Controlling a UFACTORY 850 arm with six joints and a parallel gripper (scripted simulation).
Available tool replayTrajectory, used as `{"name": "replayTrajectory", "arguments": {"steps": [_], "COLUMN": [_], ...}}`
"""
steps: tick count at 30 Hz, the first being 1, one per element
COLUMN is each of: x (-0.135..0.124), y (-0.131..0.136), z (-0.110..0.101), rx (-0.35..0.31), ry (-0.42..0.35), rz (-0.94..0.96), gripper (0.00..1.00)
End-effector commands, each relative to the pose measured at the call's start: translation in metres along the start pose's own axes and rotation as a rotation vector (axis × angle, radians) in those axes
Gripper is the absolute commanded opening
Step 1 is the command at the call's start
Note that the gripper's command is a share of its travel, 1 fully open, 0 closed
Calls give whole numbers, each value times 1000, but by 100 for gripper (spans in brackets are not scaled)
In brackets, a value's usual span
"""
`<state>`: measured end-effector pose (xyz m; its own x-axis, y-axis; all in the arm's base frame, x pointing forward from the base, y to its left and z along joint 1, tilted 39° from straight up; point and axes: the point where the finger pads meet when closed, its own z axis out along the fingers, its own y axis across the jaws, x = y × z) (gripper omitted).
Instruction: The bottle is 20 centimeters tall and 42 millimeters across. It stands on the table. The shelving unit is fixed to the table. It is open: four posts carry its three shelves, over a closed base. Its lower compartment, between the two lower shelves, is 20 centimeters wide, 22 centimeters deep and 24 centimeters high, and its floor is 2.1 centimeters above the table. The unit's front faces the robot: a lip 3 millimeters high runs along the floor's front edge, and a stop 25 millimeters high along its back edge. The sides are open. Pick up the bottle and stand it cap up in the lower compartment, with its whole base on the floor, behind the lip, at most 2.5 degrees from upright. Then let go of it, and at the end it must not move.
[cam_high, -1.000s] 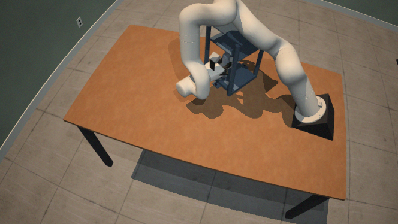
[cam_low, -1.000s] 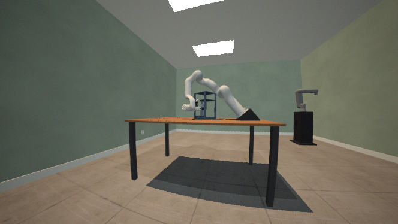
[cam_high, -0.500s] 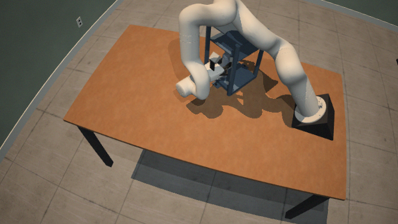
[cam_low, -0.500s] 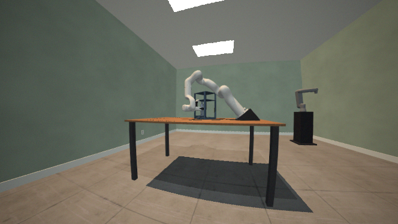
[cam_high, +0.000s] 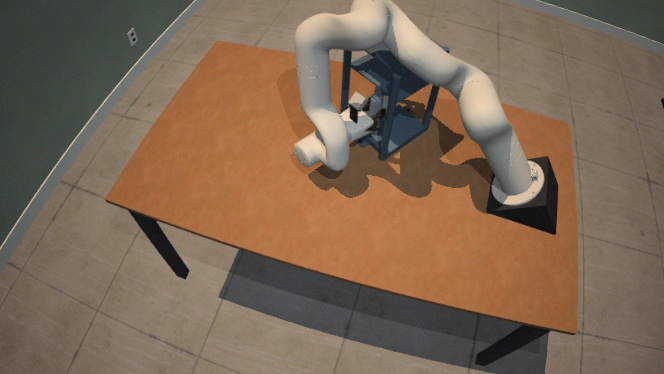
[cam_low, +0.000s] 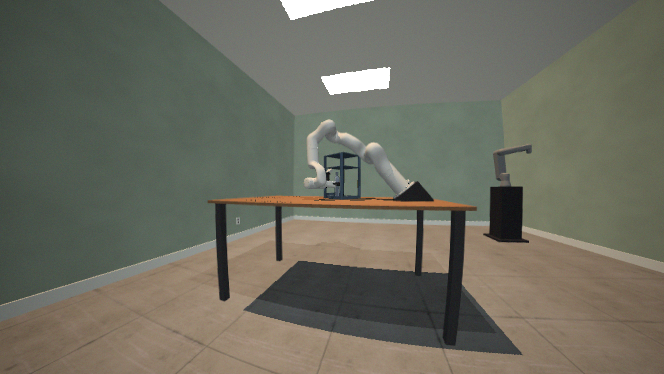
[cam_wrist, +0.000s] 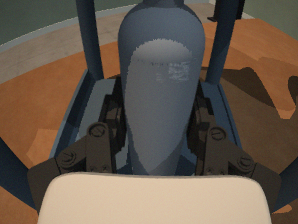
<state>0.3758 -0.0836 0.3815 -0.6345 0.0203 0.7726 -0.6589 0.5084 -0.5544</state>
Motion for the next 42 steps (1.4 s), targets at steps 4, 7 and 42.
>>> {"name": "replayTrajectory", "arguments": {"steps": [4, 7, 42], "x": [0, 0, 0], "y": [0, 0, 0], "z": [0, 0, -1], "rx": [0, 0, 0], "ry": [0, 0, 0], "rz": [1, 1, 1], "gripper": [0, 0, 61]}}
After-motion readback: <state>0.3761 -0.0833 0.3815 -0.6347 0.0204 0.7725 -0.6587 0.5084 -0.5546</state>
